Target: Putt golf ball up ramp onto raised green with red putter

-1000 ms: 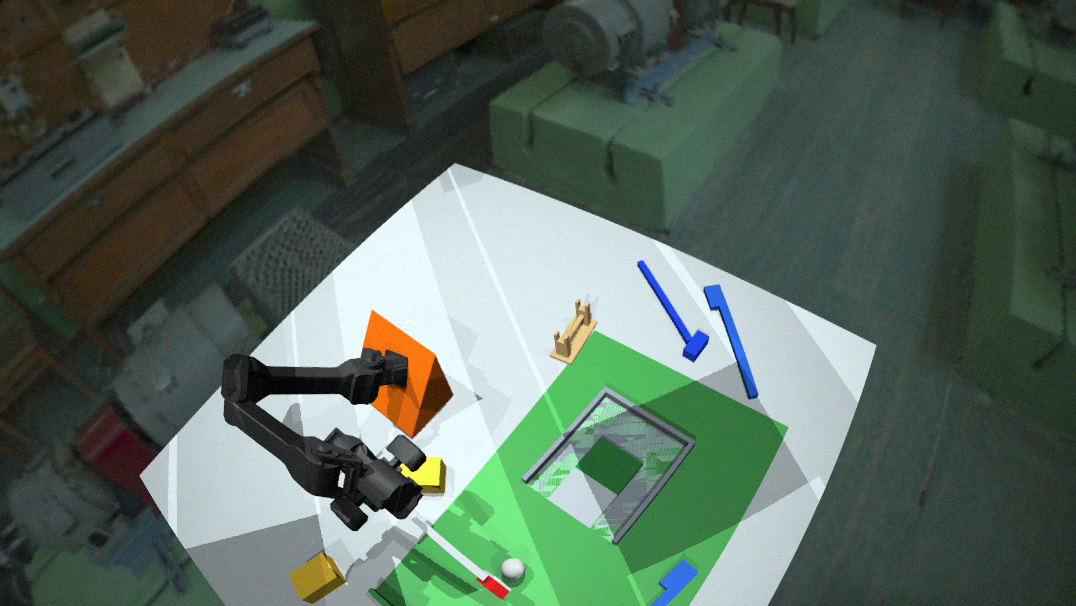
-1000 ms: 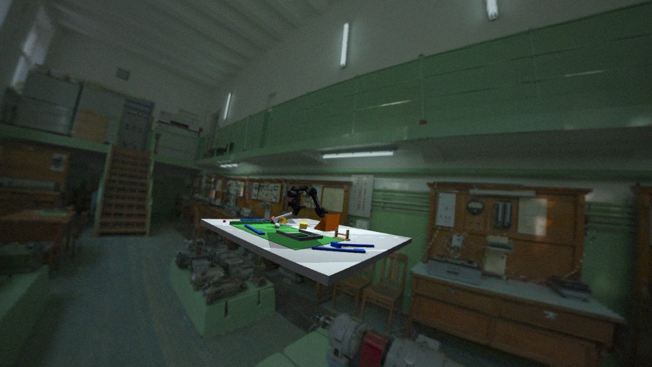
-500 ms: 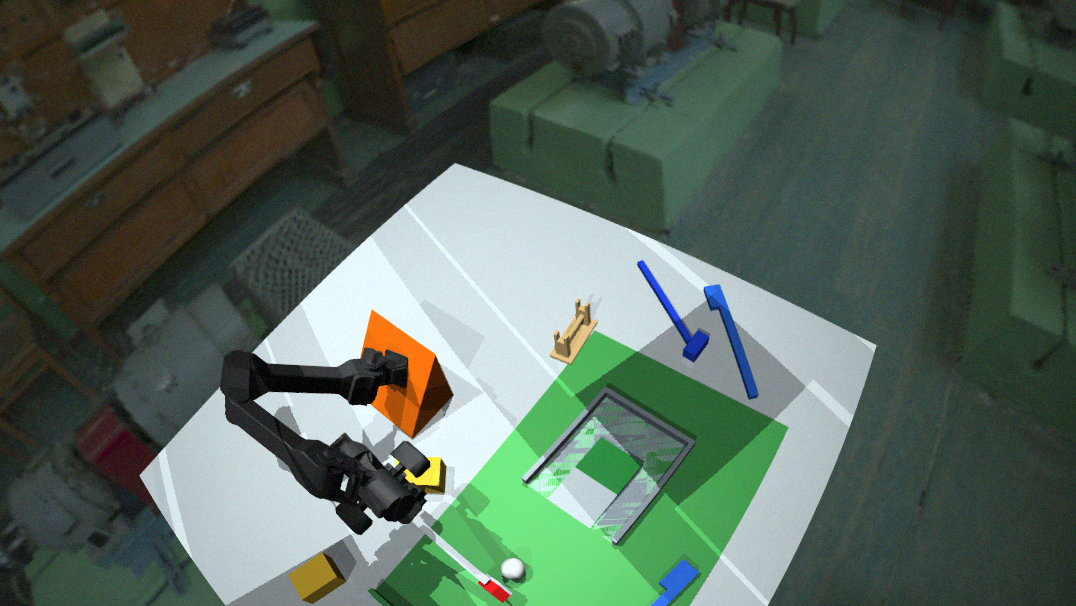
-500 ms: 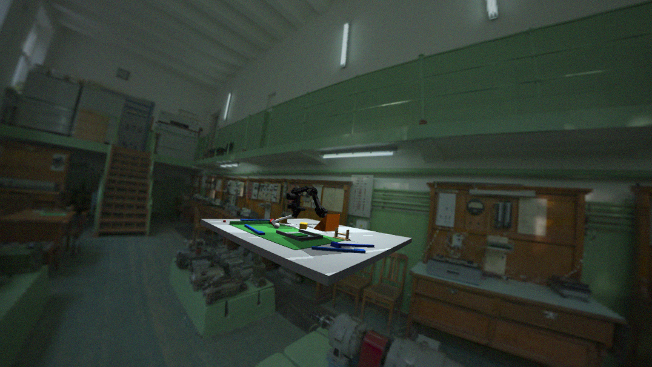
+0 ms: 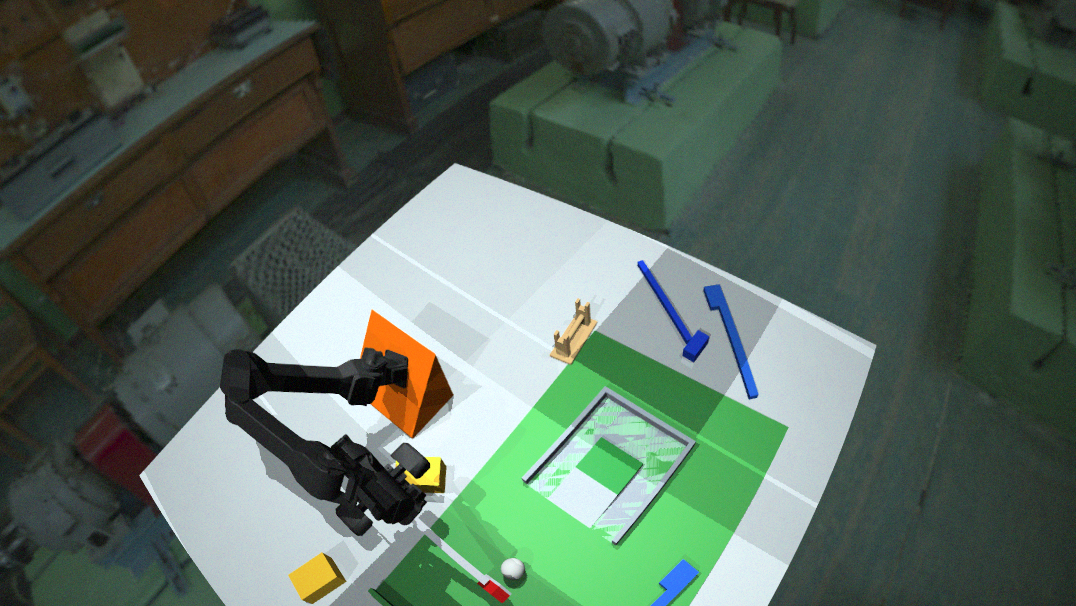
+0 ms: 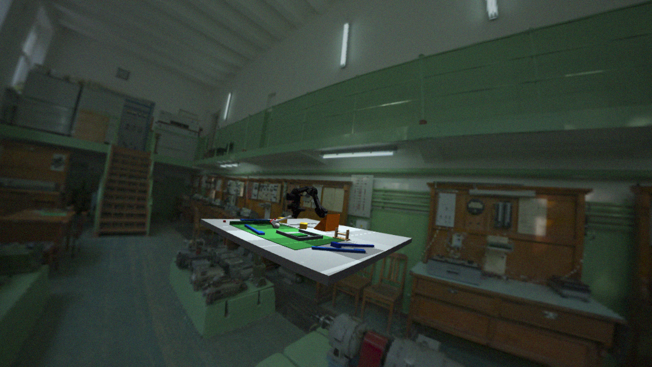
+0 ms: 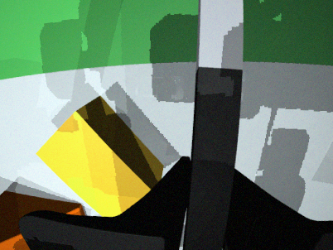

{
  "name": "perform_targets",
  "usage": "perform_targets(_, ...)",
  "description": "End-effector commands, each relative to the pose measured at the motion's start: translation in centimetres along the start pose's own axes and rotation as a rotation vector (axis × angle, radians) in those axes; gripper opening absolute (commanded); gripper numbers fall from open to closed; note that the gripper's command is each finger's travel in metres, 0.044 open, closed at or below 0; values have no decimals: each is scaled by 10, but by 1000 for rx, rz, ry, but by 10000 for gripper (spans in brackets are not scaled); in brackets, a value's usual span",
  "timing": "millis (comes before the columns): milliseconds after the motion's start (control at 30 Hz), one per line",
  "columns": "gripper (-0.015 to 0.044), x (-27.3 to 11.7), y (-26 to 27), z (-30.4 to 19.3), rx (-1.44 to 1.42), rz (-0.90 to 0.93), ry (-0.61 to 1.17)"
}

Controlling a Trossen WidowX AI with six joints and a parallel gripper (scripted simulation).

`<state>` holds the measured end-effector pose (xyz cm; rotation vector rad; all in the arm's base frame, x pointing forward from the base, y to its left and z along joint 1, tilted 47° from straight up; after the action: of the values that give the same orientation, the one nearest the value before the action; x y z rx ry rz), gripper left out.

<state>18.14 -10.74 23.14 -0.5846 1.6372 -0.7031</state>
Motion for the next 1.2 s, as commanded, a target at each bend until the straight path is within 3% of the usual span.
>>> perform_targets(0,0,0,-8,-1,5,-1,-9)
perform_targets(567,0,3,-25,-5,1,0,-11)
perform_targets(900,0,3,98,23,7,5,-18)
perform_targets(1167,0,-5,106,23,8,1,-19)
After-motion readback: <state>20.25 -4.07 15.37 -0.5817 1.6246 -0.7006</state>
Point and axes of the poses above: the point midway between the two fingers, 35 mm back from their tips, its own x axis out along the fingers, its own y axis across the jaws, z = x × y, the point moved 9 cm from there along -x, back along the fingers, and after that the axes turned 12 degrees about -x, right-handed, at the moved point
